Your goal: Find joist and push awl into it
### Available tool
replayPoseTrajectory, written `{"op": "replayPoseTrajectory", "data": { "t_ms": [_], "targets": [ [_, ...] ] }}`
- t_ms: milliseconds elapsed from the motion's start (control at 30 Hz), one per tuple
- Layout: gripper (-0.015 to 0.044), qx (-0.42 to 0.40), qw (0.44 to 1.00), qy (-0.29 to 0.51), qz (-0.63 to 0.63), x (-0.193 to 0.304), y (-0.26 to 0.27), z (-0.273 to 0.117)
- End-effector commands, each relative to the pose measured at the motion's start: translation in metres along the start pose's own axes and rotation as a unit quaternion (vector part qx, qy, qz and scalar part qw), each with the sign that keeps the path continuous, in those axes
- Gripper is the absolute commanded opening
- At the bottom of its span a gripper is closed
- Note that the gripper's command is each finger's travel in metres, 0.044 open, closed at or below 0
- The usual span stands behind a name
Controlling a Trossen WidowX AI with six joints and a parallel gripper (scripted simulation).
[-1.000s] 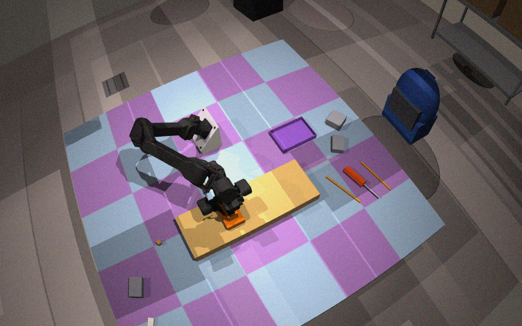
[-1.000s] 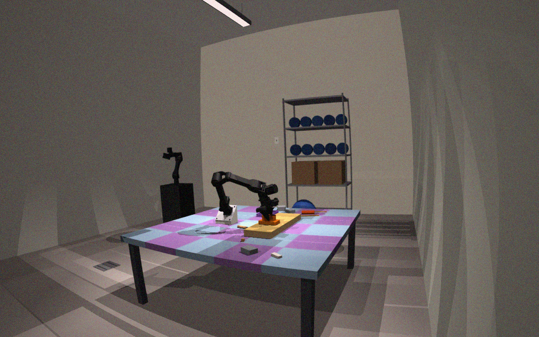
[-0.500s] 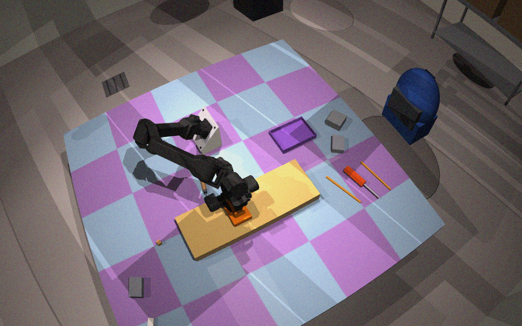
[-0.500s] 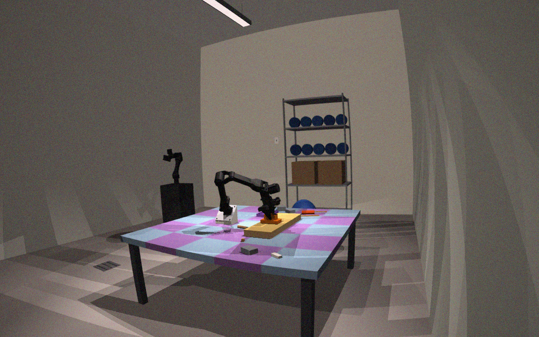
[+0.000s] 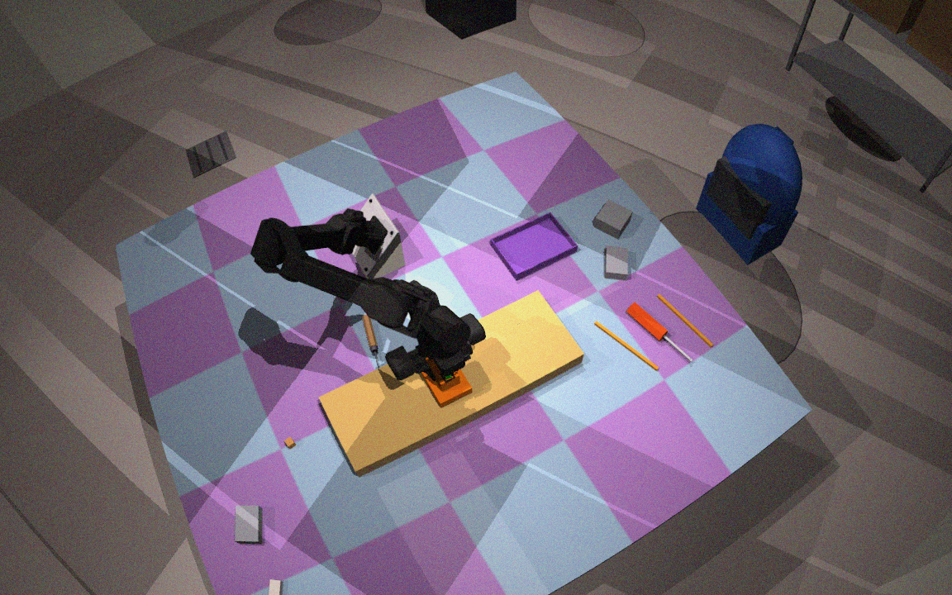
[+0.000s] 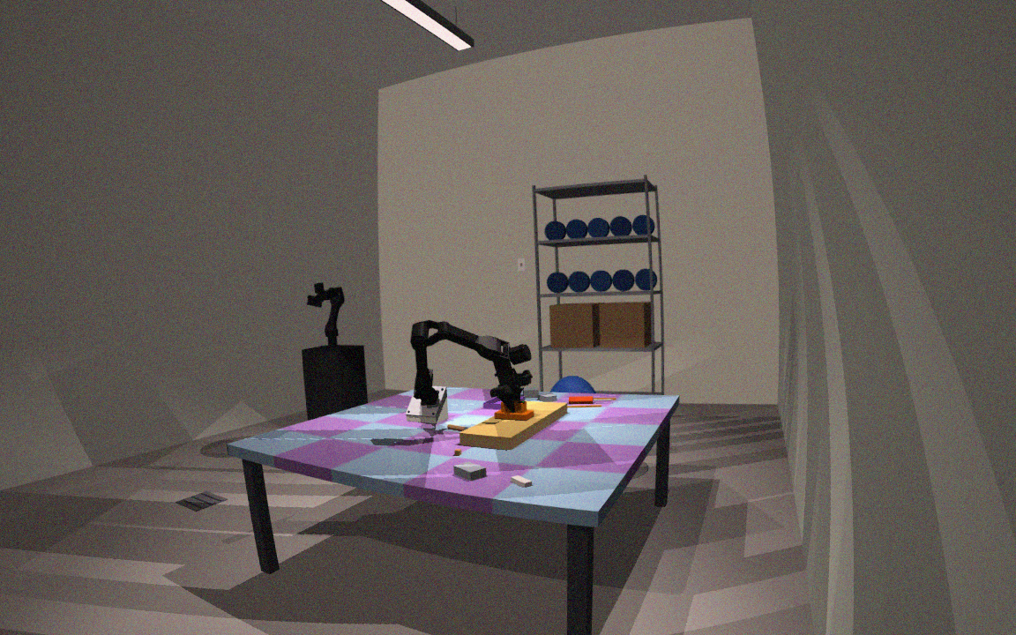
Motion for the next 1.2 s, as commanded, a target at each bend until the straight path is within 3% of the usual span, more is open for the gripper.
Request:
{"op": "replayPoseTrajectory", "data": {
  "t_ms": [0, 1167],
  "targets": [
    [0.0000, 0.000, 1.000, 0.000, 0.000, 0.000, 0.010, 0.000],
    [0.0000, -0.002, 1.000, 0.000, 0.001, 0.000, 0.075, 0.000]
  ]
}}
Point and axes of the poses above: the point midway between the two fingers, 35 mm back from their tips, its own z axis out along the fingers, its own y axis across the jaws, x = y × z, the point moved 5 cm from there along -z, back along the fingers
